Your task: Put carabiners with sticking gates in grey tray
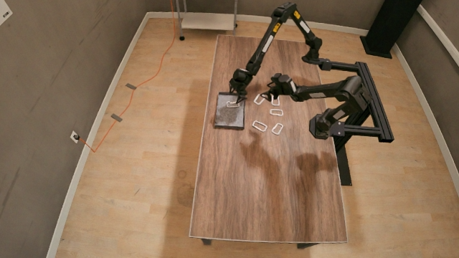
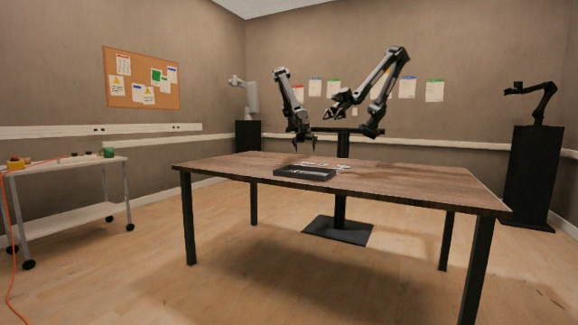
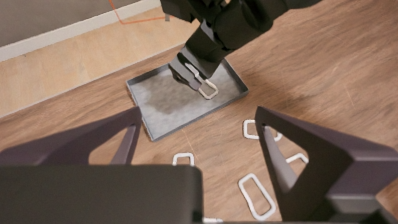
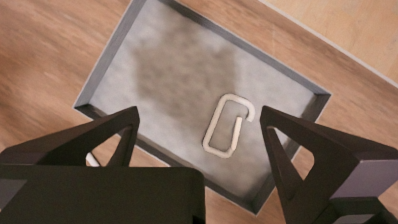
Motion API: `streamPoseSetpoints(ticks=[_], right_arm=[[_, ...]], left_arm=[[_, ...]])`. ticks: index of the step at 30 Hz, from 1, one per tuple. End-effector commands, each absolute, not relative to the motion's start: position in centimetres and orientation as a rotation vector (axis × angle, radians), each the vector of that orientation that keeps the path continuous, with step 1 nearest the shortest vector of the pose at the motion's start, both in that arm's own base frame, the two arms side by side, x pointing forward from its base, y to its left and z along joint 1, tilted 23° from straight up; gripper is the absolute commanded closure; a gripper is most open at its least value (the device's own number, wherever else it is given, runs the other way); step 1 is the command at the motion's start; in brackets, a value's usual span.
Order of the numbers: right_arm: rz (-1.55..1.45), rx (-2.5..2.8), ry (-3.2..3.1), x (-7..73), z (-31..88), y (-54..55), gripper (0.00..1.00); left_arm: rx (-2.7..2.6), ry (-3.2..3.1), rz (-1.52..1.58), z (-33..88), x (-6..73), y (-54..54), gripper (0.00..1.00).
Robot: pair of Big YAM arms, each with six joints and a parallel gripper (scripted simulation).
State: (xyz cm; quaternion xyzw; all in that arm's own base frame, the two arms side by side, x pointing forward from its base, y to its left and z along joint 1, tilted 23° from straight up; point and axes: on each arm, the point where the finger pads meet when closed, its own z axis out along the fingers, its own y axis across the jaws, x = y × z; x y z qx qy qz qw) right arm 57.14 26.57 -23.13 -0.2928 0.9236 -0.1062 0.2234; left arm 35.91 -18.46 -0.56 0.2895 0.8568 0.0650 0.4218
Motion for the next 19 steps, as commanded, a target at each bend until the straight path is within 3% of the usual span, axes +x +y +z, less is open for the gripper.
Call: streamPoseSetpoints(ticks=[1,19], right_arm=[[-0.266,-0.823,2.479,58.65,-21.72,28.12,0.00],[-0.275,-0.823,2.491,58.53,-21.92,27.73,0.00]], left_arm=[[0.709,2.120,0.146,0.30,36.86,-19.46,0.00],[0.709,2.120,0.146,0.30,36.86,-19.46,0.00]])
